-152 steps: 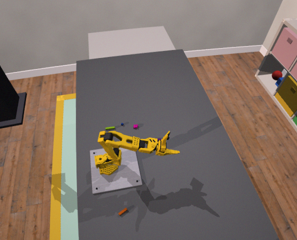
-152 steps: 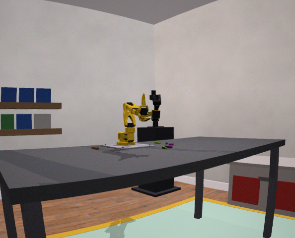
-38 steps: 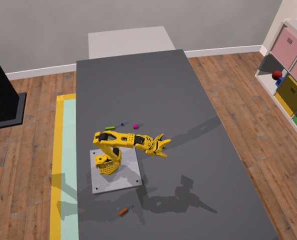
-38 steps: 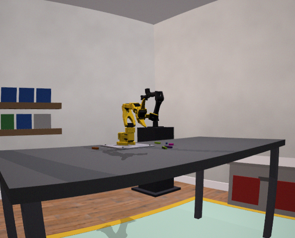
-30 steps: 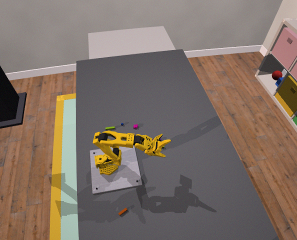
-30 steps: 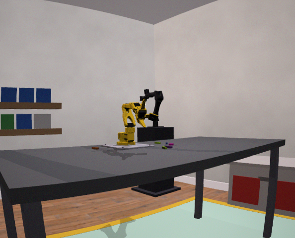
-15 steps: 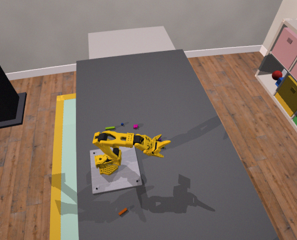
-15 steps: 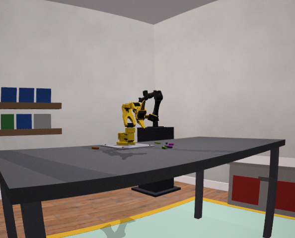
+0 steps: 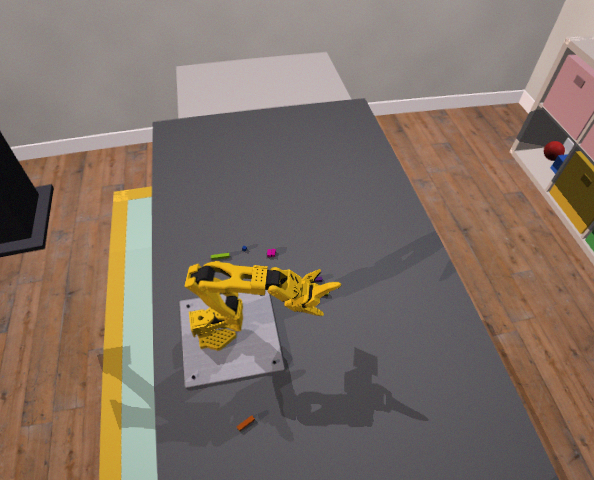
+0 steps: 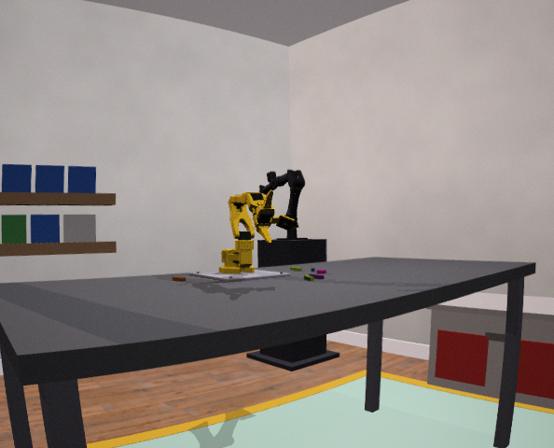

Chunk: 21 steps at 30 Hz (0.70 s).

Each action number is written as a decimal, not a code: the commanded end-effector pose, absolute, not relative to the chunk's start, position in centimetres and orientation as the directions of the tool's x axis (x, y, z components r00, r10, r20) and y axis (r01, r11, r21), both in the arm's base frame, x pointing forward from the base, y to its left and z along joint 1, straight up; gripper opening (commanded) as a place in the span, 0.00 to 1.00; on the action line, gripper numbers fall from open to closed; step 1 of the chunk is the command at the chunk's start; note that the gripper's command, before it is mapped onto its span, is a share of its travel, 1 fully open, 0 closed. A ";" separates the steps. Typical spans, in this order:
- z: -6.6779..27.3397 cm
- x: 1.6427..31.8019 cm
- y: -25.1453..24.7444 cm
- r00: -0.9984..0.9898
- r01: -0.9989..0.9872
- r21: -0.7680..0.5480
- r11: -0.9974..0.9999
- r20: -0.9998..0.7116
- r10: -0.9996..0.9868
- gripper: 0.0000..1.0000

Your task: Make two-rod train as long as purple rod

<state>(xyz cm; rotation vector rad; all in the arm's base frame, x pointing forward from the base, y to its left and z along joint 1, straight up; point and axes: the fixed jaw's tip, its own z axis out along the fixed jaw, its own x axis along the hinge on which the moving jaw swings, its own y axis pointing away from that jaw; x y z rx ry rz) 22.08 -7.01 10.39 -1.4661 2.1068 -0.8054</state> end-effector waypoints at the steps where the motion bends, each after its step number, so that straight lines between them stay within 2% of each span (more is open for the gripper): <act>1: 11.0 22.0 -7.0 -0.326 -0.680 -0.689 0.252 -0.024 -0.945 1.00; 21: 10.6 21.2 -6.7 -0.348 -0.702 -0.650 0.290 -0.042 -0.936 1.00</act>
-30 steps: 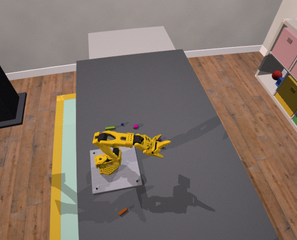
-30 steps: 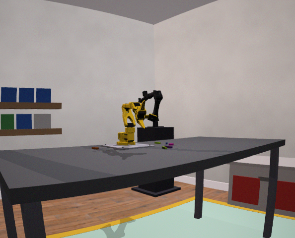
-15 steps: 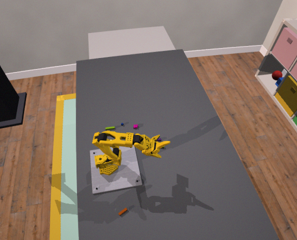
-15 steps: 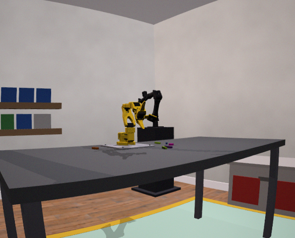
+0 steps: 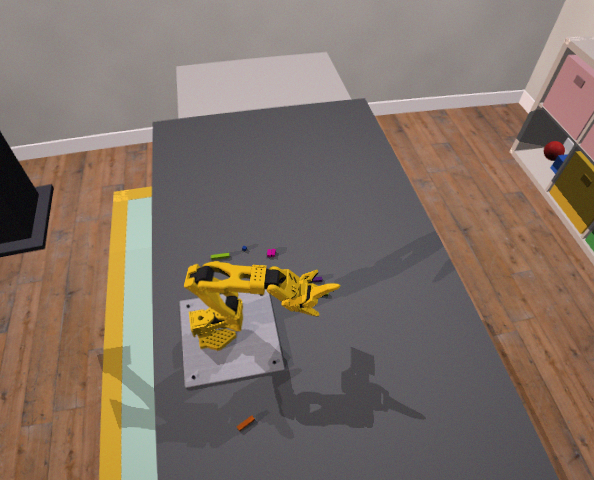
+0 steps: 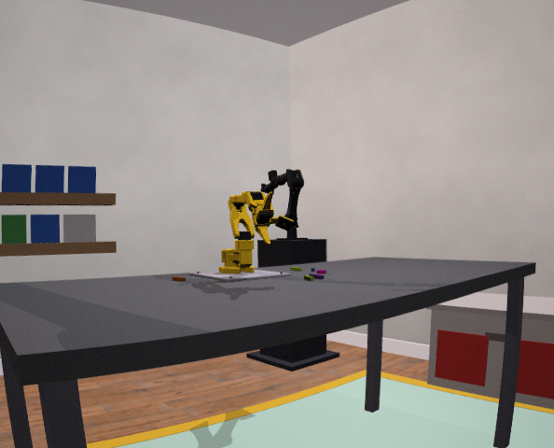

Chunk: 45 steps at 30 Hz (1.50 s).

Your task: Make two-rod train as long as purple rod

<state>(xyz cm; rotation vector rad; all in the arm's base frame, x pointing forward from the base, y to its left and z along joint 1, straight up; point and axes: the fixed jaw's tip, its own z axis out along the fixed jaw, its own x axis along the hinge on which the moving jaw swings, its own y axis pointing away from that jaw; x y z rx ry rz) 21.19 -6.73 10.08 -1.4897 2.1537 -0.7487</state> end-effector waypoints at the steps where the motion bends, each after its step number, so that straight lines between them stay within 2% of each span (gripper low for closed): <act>1: 10.2 21.2 -6.7 -0.340 -0.716 -0.639 0.282 -0.034 -0.940 1.00; 45: 9.2 19.6 -6.2 -0.333 -0.793 -0.535 0.292 -0.021 -0.943 1.00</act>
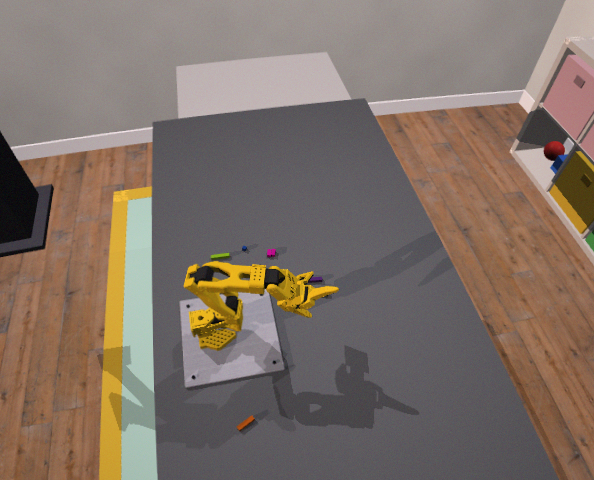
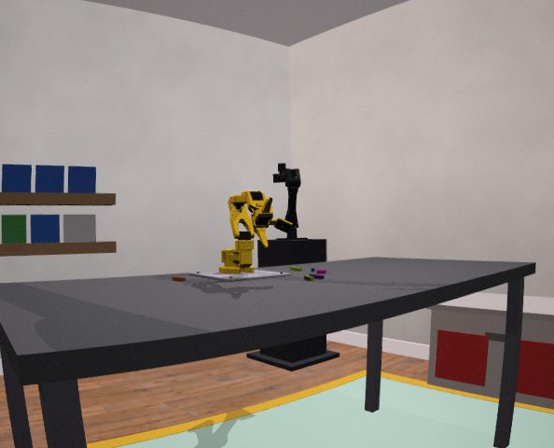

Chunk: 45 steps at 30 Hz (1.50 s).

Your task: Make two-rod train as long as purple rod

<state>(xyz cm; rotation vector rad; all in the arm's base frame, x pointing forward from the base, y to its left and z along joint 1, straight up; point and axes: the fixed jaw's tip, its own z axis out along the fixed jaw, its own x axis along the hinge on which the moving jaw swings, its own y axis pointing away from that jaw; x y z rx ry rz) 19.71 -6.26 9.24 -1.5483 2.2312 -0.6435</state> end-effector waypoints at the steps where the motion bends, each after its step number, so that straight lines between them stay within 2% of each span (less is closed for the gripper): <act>1: 9.2 19.6 -6.2 -0.332 -0.795 -0.532 0.291 -0.020 -0.943 1.00; 45: 8.8 18.5 -5.9 -0.344 -0.823 -0.473 0.314 -0.024 -0.939 1.00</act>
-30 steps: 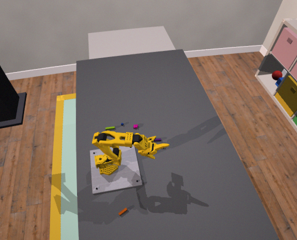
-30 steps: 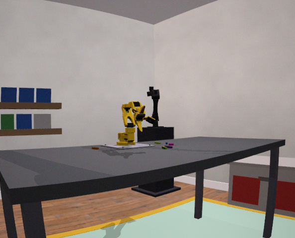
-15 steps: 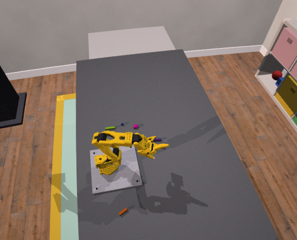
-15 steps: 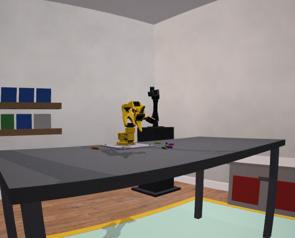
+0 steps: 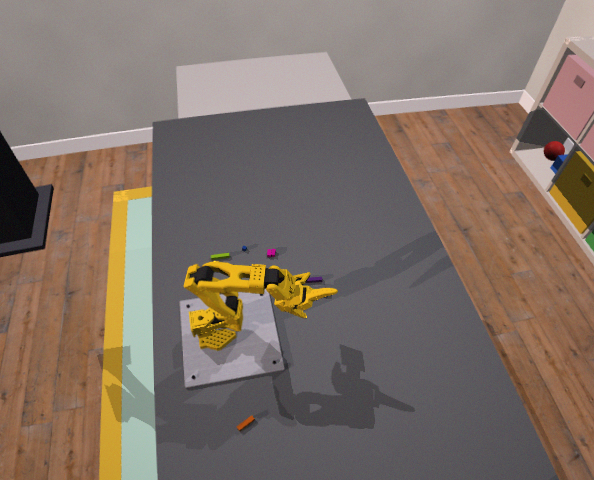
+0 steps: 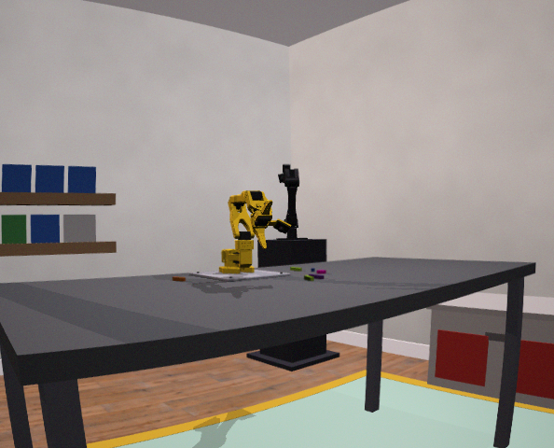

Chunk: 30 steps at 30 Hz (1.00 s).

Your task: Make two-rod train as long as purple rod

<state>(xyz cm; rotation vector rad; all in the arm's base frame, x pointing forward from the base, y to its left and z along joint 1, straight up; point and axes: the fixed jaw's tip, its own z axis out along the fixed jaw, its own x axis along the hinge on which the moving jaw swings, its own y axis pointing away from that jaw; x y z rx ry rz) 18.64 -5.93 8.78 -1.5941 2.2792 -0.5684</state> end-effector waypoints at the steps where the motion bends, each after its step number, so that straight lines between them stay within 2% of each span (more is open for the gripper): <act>1: 8.8 18.5 -5.9 -0.345 -0.824 -0.470 0.316 -0.024 -0.938 1.00; 18: 8.7 18.1 -6.1 -0.363 -0.824 -0.458 0.334 -0.025 -0.931 1.00; 30: 9.6 15.5 -9.0 -0.541 -0.749 -0.441 0.494 -0.023 -0.841 1.00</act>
